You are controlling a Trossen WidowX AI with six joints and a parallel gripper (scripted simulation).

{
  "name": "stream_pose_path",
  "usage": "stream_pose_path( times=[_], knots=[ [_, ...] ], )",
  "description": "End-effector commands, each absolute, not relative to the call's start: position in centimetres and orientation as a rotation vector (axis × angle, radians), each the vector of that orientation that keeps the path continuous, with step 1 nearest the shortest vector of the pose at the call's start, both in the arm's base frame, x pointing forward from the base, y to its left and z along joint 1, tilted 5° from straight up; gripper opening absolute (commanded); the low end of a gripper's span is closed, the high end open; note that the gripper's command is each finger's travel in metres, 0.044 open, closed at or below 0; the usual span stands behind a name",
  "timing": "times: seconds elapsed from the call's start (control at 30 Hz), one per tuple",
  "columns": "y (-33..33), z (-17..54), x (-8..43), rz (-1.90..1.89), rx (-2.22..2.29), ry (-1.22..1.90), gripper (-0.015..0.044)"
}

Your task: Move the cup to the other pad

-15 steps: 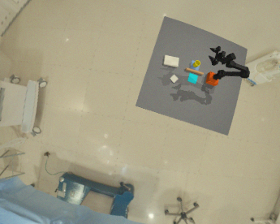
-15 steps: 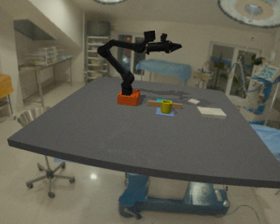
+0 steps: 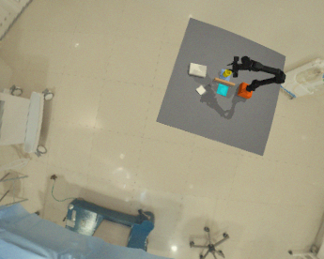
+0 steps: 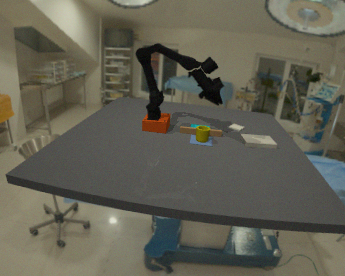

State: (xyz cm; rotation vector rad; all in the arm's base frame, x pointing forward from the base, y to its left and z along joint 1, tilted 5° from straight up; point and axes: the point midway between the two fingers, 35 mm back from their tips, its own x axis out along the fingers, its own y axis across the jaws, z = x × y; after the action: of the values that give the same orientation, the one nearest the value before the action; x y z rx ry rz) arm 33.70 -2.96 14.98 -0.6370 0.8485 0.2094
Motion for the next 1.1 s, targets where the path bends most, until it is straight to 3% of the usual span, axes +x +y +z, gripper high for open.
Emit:
stream_pose_path(
  times=[0.0, 0.13, 1.07],
  knots=[
    [-4.7, 8.3, 29.5, 0.567, -0.842, 1.286, 0.0167],
    [-5.1, 6.2, 26.6, 0.821, -0.887, 1.464, 0.0167],
    [-6.1, 3.4, 26.2, 0.821, -0.888, 1.465, 0.0167]
  ],
)
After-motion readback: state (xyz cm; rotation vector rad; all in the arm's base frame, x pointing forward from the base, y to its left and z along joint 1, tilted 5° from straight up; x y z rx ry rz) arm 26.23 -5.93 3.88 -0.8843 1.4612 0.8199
